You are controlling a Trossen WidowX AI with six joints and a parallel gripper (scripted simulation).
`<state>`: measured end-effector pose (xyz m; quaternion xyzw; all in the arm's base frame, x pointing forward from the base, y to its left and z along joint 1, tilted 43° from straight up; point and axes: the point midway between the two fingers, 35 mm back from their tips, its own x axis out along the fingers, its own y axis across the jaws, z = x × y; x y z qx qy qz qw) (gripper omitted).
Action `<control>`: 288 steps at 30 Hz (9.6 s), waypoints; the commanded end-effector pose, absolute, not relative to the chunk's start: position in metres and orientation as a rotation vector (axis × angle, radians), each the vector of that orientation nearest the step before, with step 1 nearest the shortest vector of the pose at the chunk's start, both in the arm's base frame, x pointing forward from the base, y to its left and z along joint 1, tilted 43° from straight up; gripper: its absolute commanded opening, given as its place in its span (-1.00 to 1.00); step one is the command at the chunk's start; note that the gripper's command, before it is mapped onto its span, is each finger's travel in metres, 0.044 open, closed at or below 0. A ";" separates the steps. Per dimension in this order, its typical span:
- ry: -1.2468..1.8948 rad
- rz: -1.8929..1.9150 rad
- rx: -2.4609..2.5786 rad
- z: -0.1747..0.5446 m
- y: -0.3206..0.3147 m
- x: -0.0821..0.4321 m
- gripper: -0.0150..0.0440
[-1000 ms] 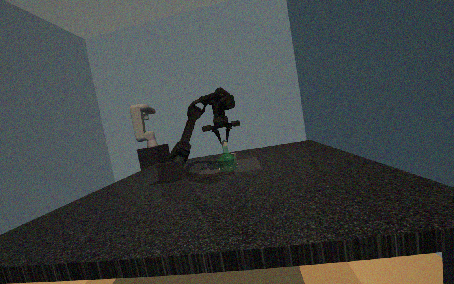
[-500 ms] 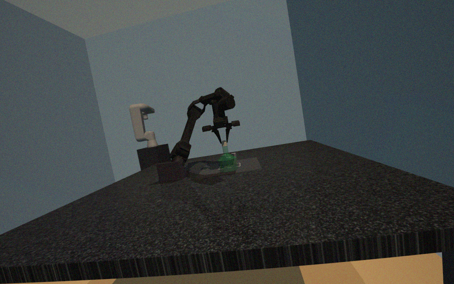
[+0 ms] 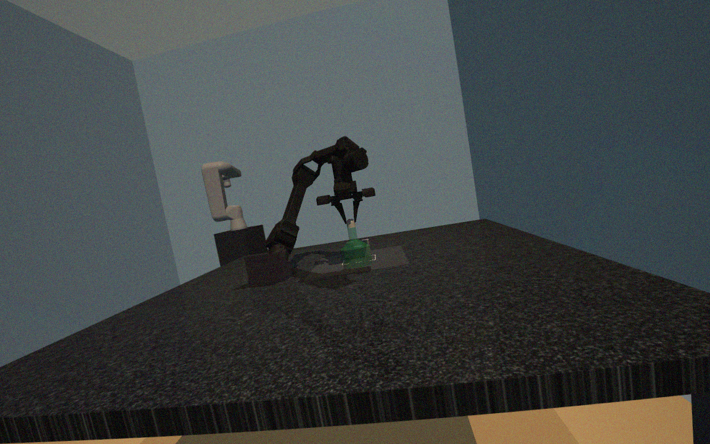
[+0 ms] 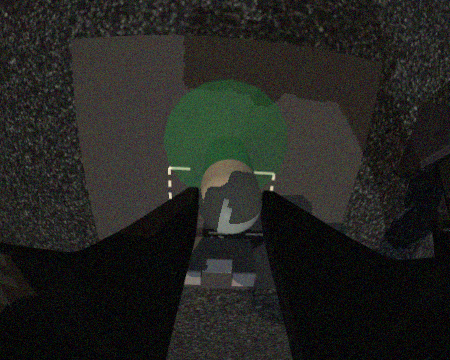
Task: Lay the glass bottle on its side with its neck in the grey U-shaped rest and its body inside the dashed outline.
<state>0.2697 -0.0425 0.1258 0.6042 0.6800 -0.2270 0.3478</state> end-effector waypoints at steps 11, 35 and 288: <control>1.761 -0.594 1.561 0.140 -0.033 0.267 -0.12; 1.745 -0.620 1.534 0.154 -0.021 0.264 -0.12; 1.544 -0.750 1.447 0.189 0.148 0.231 -0.12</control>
